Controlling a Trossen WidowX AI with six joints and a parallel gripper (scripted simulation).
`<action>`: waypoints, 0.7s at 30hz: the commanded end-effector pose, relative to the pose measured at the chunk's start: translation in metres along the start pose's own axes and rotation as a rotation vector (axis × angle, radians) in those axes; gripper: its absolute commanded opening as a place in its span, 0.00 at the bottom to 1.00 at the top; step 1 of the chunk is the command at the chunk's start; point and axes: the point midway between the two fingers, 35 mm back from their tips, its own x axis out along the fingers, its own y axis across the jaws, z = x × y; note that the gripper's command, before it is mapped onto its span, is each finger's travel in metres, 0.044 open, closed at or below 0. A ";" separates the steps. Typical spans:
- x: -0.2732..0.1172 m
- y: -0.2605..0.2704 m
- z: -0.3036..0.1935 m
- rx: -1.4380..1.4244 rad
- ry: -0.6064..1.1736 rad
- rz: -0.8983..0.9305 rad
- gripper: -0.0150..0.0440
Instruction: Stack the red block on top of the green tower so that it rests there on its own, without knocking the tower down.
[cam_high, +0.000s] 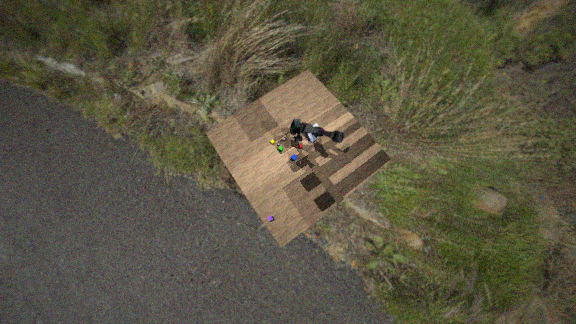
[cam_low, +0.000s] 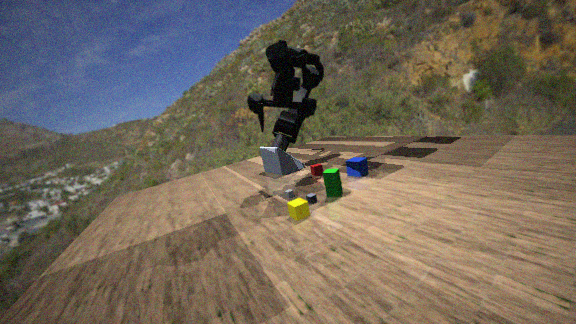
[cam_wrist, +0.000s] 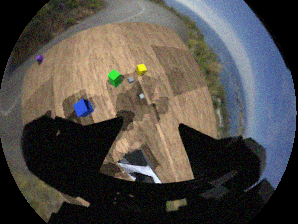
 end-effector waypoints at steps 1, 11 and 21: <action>0.007 0.033 -0.019 -0.096 0.122 0.111 1.00; 0.011 0.094 -0.062 -0.245 0.382 0.335 1.00; 0.028 0.098 -0.064 -0.245 0.381 0.335 1.00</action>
